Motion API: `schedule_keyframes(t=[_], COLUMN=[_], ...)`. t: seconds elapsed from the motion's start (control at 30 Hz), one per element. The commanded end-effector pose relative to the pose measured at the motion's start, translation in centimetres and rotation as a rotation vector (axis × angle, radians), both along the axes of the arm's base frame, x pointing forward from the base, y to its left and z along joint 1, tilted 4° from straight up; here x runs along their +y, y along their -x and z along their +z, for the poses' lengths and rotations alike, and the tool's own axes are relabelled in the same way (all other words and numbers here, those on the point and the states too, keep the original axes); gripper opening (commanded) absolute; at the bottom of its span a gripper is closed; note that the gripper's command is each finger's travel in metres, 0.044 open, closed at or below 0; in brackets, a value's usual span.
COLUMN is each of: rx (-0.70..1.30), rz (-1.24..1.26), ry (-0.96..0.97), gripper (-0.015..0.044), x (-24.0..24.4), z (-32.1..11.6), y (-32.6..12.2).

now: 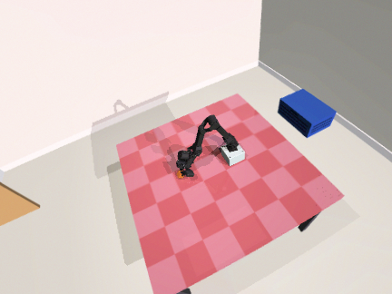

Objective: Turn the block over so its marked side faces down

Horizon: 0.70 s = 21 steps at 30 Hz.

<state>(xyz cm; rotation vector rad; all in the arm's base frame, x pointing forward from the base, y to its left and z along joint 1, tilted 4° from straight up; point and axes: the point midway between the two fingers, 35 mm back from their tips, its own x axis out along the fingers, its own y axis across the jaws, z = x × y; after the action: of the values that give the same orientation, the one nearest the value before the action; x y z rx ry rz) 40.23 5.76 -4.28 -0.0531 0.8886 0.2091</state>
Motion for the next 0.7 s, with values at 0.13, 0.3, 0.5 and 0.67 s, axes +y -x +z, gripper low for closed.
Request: schedule_keyframes(t=[0.13,0.3,0.5,0.67], rx=[-0.104,-0.176,-0.263,-0.332], rz=[-0.007,-0.010,-0.013,-0.014], ry=[-0.027,-0.043,-0.061,-0.076], gripper=[0.0000,0.0000,0.0000,0.0000], x=[0.1,0.1,0.0,0.0], z=[-0.9,-1.2,-1.2,-0.9], y=[0.0,0.2,0.7,1.3])
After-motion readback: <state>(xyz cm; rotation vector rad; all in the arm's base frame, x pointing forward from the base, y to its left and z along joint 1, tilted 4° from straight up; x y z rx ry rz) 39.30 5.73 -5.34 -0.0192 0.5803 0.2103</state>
